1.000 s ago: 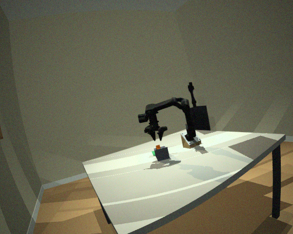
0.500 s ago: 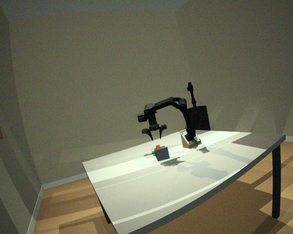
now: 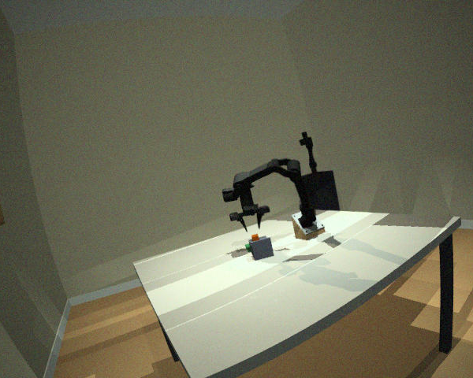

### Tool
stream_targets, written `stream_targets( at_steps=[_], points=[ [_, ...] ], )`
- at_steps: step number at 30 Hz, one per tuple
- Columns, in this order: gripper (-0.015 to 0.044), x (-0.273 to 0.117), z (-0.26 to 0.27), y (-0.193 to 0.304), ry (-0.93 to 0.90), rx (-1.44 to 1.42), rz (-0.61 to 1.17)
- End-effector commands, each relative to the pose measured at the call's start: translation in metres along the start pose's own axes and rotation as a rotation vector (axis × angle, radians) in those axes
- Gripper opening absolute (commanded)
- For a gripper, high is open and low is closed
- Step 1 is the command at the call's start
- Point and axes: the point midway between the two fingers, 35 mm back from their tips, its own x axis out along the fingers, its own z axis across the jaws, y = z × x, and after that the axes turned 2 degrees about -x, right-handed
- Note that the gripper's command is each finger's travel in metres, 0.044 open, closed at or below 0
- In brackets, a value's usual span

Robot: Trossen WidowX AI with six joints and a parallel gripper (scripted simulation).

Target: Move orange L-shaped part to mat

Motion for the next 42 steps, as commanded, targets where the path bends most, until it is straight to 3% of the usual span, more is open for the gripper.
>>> stream_targets(
  at_steps=[1,36,40,42],
  points=[
    [0.0280,0.009,0.002,-0.001,-0.004,0.004,-0.006],
    [0.0280,0.057,0.002,-0.001,-0.004,0.003,-0.009],
    [0.0175,0.053,0.000,-0.001,0.002,-0.005,-0.002],
    [0.0162,0.053,0.000,-0.001,0.002,-0.005,-0.002]
  ],
)
